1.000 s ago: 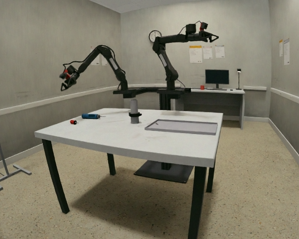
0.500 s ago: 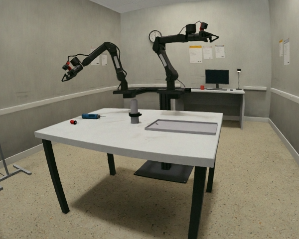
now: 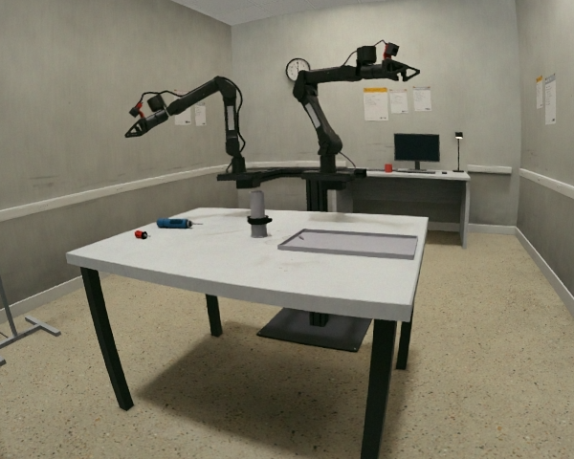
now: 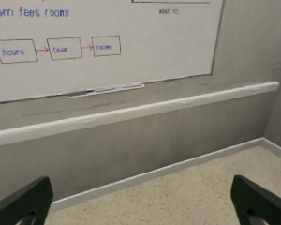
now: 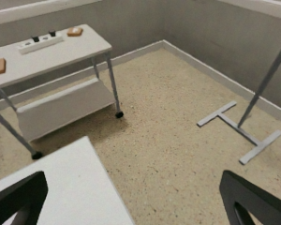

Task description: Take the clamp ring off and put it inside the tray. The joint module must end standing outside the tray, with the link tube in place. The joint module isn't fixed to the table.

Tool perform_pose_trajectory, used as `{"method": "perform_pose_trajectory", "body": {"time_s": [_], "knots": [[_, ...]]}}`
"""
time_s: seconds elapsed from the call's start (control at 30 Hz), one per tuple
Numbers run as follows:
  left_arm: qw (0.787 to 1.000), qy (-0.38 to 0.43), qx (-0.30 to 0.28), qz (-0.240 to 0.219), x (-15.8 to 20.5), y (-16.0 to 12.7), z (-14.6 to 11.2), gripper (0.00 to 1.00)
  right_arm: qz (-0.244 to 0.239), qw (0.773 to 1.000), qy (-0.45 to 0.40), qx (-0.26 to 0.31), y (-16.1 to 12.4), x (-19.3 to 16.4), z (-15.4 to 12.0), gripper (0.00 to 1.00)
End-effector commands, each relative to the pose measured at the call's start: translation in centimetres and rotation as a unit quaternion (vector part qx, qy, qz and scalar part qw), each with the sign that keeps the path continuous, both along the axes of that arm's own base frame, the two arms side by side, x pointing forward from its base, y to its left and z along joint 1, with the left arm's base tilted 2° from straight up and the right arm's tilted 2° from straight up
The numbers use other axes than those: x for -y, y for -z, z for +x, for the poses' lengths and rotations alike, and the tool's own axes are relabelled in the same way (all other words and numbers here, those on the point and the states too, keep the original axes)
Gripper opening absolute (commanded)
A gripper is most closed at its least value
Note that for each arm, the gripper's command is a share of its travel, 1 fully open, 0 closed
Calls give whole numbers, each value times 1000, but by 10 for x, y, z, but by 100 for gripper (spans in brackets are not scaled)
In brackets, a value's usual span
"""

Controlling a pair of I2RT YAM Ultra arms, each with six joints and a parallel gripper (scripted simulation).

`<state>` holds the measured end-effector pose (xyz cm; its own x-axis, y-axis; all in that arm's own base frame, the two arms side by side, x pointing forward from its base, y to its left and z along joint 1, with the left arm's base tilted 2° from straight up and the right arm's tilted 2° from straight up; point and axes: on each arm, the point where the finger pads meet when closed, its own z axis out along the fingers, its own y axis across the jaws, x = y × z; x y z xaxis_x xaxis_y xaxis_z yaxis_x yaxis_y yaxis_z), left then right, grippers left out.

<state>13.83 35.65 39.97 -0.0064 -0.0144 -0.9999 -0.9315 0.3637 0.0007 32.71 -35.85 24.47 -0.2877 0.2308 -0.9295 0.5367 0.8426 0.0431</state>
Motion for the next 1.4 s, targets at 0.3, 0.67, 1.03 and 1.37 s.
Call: {"method": "perform_pose_trajectory", "body": {"time_s": [0.3, 0.67, 1.03, 1.37], "knots": [[1000, 1, 7, 18, 0, -19, 0, 100, -83, 983, 153, 49, -94, 24, -84, 100], [1000, 1, 7, 18, 0, -19, 0, 100, -157, 942, 278, 105, -162, -1, -169, 100], [1000, 1, 7, 18, 0, -19, 0, 100, -180, 924, 314, 124, -187, -9, -193, 100], [1000, 1, 7, 18, 0, -19, 0, 100, -179, 925, 312, 122, -186, -8, -192, 100]]}}
